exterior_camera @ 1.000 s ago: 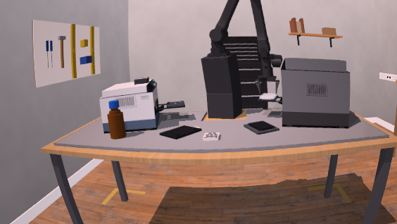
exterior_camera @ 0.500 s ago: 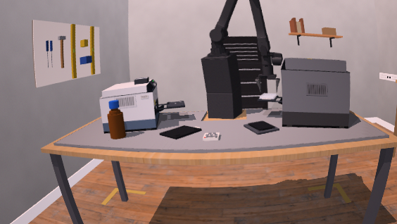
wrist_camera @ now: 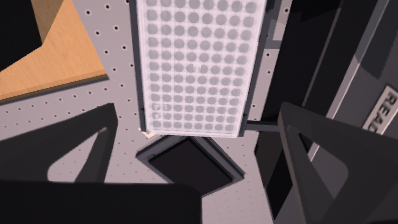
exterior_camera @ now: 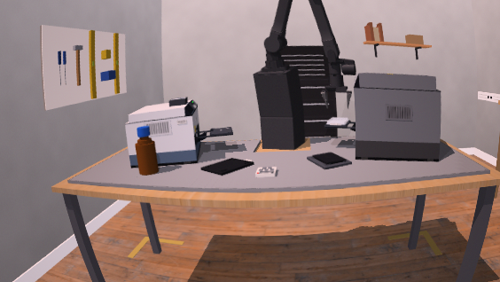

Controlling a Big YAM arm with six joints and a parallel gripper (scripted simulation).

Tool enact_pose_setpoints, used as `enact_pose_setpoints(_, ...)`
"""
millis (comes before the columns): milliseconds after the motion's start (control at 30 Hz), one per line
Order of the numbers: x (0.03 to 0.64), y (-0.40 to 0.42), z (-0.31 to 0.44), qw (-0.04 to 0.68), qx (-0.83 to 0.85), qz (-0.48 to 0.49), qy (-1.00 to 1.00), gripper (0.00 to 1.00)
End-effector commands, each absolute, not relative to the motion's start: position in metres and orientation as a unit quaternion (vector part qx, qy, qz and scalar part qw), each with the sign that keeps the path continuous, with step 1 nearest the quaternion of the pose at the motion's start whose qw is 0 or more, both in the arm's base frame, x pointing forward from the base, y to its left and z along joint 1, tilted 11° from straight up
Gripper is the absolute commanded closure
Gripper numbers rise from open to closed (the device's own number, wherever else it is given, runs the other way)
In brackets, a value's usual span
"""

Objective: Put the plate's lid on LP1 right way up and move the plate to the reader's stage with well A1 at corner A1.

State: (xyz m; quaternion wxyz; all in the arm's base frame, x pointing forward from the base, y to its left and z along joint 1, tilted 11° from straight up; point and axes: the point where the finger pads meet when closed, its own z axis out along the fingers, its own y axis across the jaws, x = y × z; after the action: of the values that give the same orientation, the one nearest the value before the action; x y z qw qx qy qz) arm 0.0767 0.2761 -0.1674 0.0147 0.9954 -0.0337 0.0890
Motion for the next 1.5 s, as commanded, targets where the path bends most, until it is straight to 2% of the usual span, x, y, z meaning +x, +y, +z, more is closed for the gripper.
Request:
enact_pose_setpoints(0, 0.07, 0.277, -0.154, 0.013, 0.995, 0.09, -0.035, 0.0)
enact_pose_setpoints(700, 0.07, 0.285, -0.125, 0.004, 0.995, 0.09, -0.038, 0.0)
enact_pose_setpoints(733, 0.075, 0.282, -0.124, 0.003, 0.994, 0.088, -0.062, 1.0)
enact_pose_setpoints(1467, 0.147, 0.242, -0.108, -0.029, 0.932, 0.08, -0.353, 1.0)
